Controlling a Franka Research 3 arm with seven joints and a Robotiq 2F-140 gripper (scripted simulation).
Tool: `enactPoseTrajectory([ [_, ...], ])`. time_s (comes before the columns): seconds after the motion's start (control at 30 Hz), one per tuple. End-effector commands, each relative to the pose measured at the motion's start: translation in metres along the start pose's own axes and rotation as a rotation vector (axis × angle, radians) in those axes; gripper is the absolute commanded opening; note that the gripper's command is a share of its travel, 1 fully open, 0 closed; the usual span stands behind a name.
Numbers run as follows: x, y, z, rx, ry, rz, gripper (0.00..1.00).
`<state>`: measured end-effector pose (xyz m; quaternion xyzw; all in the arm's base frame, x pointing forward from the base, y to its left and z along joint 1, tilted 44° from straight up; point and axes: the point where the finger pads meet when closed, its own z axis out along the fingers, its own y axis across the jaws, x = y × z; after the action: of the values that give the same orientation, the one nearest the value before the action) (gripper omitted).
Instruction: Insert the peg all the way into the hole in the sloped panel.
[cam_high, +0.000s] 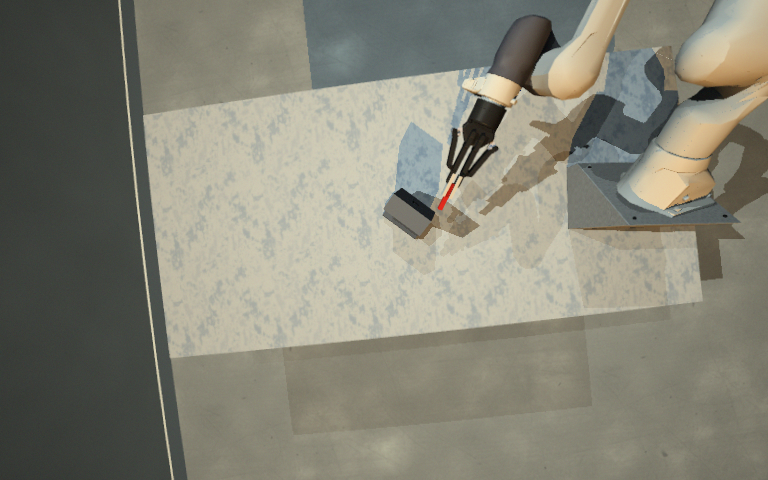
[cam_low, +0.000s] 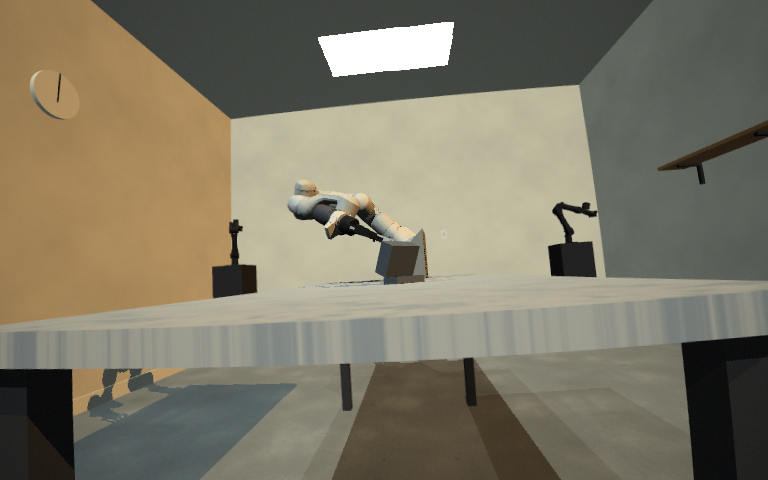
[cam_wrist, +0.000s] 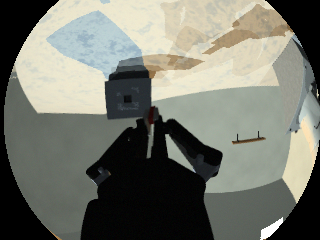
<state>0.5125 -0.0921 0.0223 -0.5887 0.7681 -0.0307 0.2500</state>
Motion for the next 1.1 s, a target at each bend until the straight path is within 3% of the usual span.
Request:
enactPoseTrajectory([
  [0.0,0.002,-0.005,-0.006,0.024,-0.006,0.029,0.0],
  [1.07,0.03,-0.028,-0.053,0.176,-0.026,0.186,0.0],
])
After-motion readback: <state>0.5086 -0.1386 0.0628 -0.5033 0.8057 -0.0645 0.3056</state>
